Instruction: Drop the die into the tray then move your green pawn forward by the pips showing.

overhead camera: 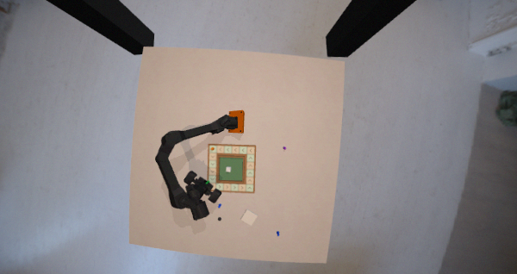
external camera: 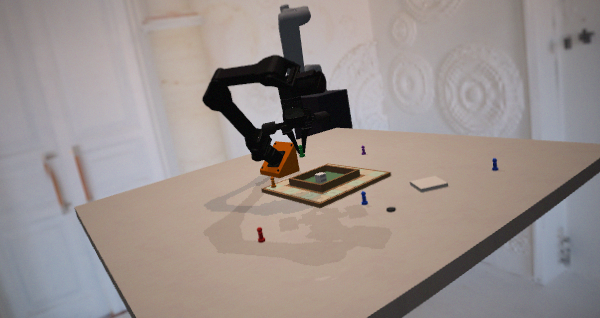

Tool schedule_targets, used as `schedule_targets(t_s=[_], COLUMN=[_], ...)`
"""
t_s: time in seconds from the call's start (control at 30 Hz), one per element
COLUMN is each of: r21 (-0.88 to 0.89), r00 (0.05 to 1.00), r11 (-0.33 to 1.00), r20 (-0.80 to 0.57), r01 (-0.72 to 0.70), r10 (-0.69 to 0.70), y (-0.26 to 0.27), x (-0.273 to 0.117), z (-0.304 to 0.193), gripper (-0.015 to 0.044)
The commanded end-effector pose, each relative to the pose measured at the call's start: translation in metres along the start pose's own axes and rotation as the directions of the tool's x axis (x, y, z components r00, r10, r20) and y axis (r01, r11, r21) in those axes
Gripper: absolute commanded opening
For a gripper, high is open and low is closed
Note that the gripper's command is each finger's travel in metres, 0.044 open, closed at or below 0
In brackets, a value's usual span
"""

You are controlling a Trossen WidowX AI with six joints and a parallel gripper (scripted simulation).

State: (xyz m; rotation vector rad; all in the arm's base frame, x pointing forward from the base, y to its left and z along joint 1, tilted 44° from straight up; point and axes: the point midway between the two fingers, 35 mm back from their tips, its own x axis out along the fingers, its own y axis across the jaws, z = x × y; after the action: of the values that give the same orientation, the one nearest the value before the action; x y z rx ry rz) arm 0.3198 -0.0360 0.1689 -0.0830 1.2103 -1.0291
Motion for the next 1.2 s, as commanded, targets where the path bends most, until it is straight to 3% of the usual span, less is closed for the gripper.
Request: schedule_targets(t_s=[0.0,0.3,1.17], r21=[0.026,0.093,0.095], r00=[1.0,1.0,1.0], r11=[1.0,0.995,0.995], r20=[-0.01,-0.019,-0.018], r01=[0.012,0.024,0.025], r10=[-0.012,-0.022,-0.024], y=[0.008,0.025,0.024], x=[0.018,0.061,0.108], z=[0.016,0.053,0.054], gripper=[0.0,0.0,0.0])
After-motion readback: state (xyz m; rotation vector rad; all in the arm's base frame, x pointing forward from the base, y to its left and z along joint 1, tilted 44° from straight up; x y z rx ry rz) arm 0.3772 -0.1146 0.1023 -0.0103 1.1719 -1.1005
